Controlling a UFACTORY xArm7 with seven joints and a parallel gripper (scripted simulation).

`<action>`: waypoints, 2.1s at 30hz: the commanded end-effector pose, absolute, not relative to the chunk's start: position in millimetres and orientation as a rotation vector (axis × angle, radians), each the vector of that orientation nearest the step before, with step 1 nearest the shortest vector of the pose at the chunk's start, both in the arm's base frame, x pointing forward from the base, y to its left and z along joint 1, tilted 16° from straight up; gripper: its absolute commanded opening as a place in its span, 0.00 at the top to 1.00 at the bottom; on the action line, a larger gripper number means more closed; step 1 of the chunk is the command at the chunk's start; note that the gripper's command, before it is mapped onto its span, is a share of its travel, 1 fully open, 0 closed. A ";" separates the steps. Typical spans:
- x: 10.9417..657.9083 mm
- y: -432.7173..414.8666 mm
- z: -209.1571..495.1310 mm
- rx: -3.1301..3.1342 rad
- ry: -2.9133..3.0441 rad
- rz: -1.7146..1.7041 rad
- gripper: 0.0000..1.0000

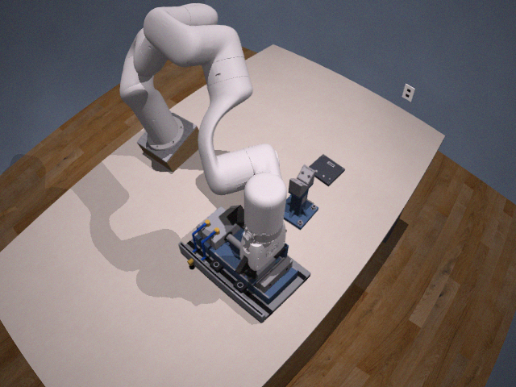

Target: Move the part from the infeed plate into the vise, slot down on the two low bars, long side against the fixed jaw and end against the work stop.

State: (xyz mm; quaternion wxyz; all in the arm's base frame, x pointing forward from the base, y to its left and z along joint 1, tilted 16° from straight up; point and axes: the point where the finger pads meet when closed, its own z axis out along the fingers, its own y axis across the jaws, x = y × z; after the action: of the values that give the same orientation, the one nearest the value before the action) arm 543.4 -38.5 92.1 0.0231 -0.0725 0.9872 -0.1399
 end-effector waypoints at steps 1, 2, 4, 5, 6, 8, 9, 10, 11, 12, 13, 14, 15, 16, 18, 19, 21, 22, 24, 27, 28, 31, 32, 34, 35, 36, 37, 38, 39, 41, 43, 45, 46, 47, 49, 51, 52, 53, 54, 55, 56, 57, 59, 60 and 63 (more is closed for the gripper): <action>544.8 -38.3 92.9 -0.225 3.053 -0.432 1.00; 544.9 -38.4 92.7 -0.225 3.053 -0.432 1.00; 544.9 -38.5 92.1 -0.225 3.053 -0.432 1.00; 544.9 -38.6 91.8 -0.225 3.053 -0.432 1.00; 544.9 -38.7 91.5 -0.225 3.053 -0.432 1.00; 544.9 -38.7 91.5 -0.225 3.053 -0.432 1.00; 545.0 -38.8 91.2 -0.225 3.053 -0.432 1.00; 545.0 -38.9 90.9 -0.225 3.053 -0.432 1.00; 545.0 -39.0 90.6 -0.225 3.053 -0.432 1.00; 545.0 -39.1 90.2 -0.225 3.053 -0.432 1.00; 545.1 -39.2 89.9 -0.225 3.053 -0.432 1.00; 545.1 -39.3 89.5 -0.225 3.053 -0.432 1.00; 545.1 -39.4 89.2 -0.225 3.053 -0.432 1.00; 545.2 -39.5 88.8 -0.225 3.053 -0.432 1.00; 545.2 -39.7 88.1 -0.225 3.053 -0.432 1.00; 545.2 -39.8 87.7 -0.225 3.053 -0.432 1.00; 545.3 -40.0 86.9 -0.225 3.053 -0.432 1.00; 545.3 -40.1 86.5 -0.225 3.053 -0.432 1.00; 545.4 -40.2 86.1 -0.225 3.053 -0.432 1.00; 545.4 -40.5 85.4 -0.225 3.053 -0.432 1.00; 545.4 -40.6 85.0 -0.225 3.053 -0.432 1.00; 545.5 -40.9 83.8 -0.225 3.053 -0.432 1.00; 545.6 -41.0 83.4 -0.225 3.053 -0.432 1.00; 545.6 -41.2 82.7 -0.225 3.053 -0.432 1.00; 545.6 -41.3 82.3 -0.225 3.053 -0.432 1.00; 545.7 -41.4 82.0 -0.225 3.053 -0.432 1.00; 545.7 -41.5 81.7 -0.225 3.053 -0.432 1.00; 545.7 -41.6 81.3 -0.225 3.053 -0.432 1.00; 545.7 -41.7 81.0 -0.225 3.053 -0.432 1.00; 545.8 -41.8 80.7 -0.225 3.053 -0.432 1.00; 545.8 -41.9 80.4 -0.225 3.053 -0.432 1.00; 545.8 -42.0 79.8 -0.225 3.053 -0.432 1.00; 545.9 -42.1 79.5 -0.225 3.053 -0.432 1.00; 545.9 -42.2 79.3 -0.225 3.053 -0.432 1.00; 545.9 -42.3 78.8 -0.225 3.053 -0.432 1.00; 546.0 -42.4 78.3 -0.225 3.053 -0.432 1.00; 546.0 -42.5 78.1 -0.225 3.053 -0.432 1.00; 546.0 -42.6 78.0 -0.225 3.053 -0.432 1.00; 546.0 -42.6 77.8 -0.225 3.053 -0.432 1.00; 546.0 -42.6 77.6 -0.225 3.053 -0.432 1.00; 546.0 -42.7 77.5 -0.225 3.053 -0.432 1.00; 546.0 -42.7 77.4 -0.225 3.053 -0.432 1.00; 546.0 -42.7 77.4 -0.225 3.053 -0.432 1.00; 546.0 -42.8 77.3 -0.225 3.053 -0.432 1.00; 546.0 -42.8 77.0 -0.225 3.053 -0.432 1.00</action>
State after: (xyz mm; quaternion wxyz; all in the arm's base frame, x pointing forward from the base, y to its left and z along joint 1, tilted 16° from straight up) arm 544.6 -43.2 75.6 0.0231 -0.0725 0.9872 -0.1399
